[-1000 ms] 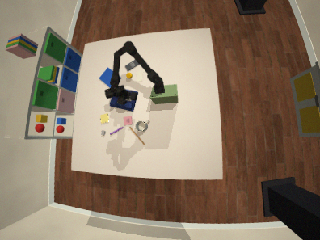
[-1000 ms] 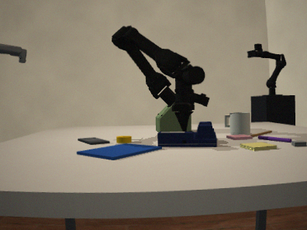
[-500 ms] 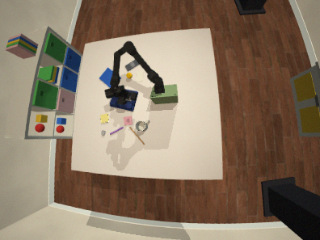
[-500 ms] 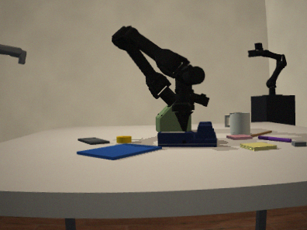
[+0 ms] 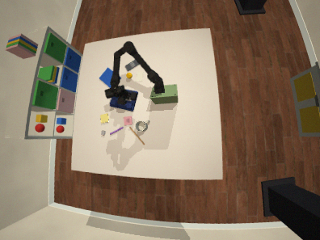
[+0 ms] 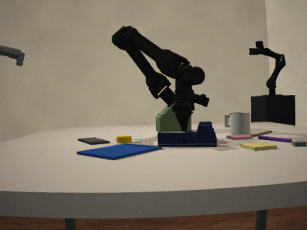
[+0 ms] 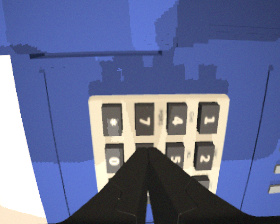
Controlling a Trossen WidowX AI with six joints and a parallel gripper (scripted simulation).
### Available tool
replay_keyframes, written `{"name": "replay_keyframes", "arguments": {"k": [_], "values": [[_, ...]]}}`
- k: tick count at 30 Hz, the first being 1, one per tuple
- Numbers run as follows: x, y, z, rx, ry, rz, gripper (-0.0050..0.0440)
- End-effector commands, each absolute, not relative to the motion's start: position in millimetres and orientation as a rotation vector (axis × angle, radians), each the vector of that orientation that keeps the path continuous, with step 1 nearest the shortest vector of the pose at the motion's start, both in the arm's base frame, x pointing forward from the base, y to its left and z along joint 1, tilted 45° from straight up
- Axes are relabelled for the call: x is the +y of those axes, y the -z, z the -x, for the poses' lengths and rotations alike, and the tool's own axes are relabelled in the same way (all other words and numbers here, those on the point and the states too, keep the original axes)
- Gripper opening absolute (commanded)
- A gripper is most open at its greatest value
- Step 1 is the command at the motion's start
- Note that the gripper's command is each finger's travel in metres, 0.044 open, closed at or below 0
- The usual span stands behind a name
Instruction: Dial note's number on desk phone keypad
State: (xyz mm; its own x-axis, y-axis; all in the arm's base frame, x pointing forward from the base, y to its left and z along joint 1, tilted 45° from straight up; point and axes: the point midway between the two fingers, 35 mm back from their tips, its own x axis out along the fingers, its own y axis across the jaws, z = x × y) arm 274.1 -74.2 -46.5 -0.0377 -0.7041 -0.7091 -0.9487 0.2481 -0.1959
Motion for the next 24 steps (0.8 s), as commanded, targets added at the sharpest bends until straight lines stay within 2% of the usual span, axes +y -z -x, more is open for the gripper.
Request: {"name": "replay_keyframes", "arguments": {"k": [1,24], "values": [[-75,47,-273,1.806,-0.437,1.519,-0.0050],[-54,26,-274,1.806,-0.437,1.519,-0.0050]]}}
